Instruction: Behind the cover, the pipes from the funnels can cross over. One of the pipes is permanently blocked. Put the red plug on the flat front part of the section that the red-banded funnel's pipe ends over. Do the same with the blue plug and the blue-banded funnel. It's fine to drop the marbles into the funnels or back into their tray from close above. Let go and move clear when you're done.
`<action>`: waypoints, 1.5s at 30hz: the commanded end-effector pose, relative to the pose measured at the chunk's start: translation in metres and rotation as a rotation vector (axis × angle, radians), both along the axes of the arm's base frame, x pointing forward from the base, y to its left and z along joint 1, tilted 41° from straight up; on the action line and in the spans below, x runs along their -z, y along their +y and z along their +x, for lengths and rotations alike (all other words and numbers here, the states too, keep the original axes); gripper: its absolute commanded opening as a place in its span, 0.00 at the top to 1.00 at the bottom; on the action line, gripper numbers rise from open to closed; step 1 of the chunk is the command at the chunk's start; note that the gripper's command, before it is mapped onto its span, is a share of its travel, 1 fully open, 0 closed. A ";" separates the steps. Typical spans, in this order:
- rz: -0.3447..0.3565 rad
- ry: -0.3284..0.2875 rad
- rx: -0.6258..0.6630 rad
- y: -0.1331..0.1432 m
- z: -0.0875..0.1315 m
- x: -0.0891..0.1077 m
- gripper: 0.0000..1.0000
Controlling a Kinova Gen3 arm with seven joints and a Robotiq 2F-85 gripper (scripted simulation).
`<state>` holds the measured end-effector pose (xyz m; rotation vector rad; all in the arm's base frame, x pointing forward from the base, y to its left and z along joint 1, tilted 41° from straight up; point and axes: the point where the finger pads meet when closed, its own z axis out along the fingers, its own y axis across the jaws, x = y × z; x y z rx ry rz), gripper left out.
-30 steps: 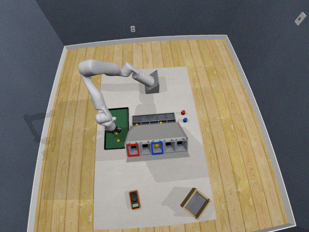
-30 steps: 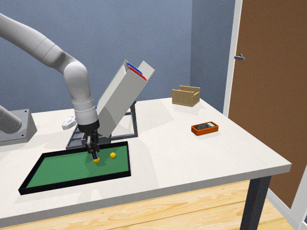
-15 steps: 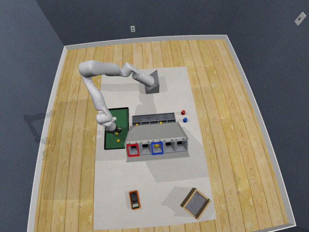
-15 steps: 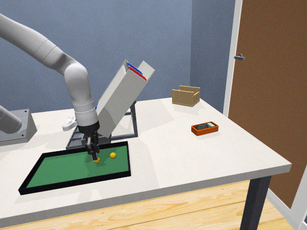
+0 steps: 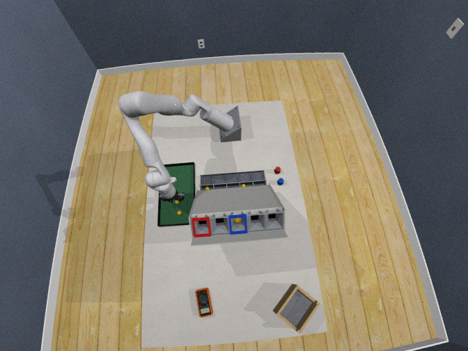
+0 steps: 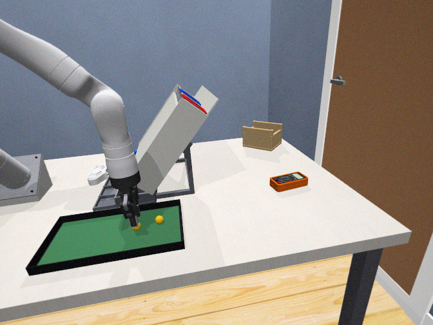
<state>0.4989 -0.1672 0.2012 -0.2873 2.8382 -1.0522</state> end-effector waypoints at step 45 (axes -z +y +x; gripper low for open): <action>0.001 0.003 -0.003 -0.014 0.005 0.017 0.50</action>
